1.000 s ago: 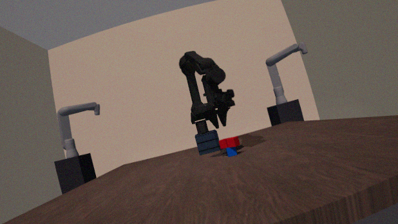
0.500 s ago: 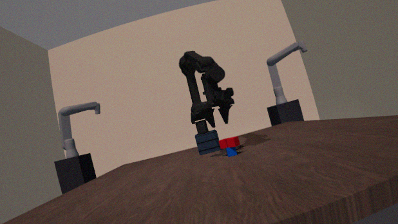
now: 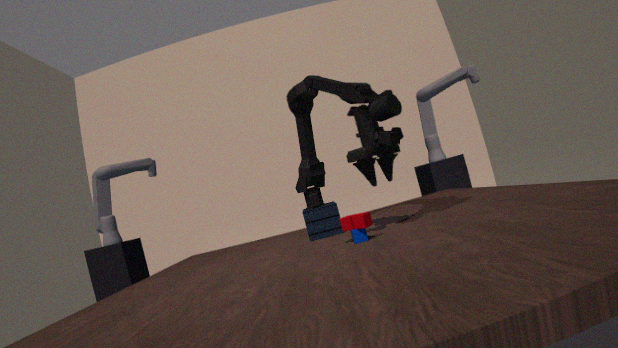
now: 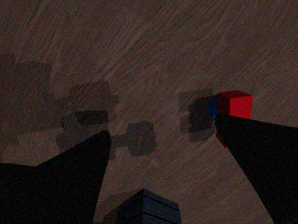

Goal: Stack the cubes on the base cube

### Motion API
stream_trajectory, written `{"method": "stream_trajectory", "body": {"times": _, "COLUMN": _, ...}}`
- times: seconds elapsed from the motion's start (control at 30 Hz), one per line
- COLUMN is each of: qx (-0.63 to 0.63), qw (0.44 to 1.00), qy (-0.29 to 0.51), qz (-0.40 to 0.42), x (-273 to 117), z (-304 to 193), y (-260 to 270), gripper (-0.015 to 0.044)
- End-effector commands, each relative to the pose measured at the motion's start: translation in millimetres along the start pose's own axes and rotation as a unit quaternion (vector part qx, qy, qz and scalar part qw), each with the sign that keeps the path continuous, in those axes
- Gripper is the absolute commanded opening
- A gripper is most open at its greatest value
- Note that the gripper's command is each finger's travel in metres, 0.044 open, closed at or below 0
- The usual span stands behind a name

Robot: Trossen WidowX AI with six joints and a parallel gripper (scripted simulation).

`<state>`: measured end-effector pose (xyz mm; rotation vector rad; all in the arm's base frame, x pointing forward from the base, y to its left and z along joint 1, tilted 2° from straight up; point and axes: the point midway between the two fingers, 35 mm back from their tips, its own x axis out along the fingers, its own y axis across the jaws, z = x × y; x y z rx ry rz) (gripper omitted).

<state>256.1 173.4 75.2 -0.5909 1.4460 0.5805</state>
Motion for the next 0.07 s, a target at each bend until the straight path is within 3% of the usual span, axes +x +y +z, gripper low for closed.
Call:
{"method": "stream_trajectory", "body": {"times": 0.0, "qx": 0.010, "qw": 1.000, "qy": -0.001, "qz": -0.002, "x": -1.7, "z": 7.1, "y": 12.8, "gripper": 0.0400}}
{"method": "stream_trajectory", "body": {"times": 0.03, "qx": 0.010, "qw": 1.000, "qy": -0.001, "qz": -0.002, "x": -1.7, "z": 7.1, "y": 12.8, "gripper": 0.0400}}
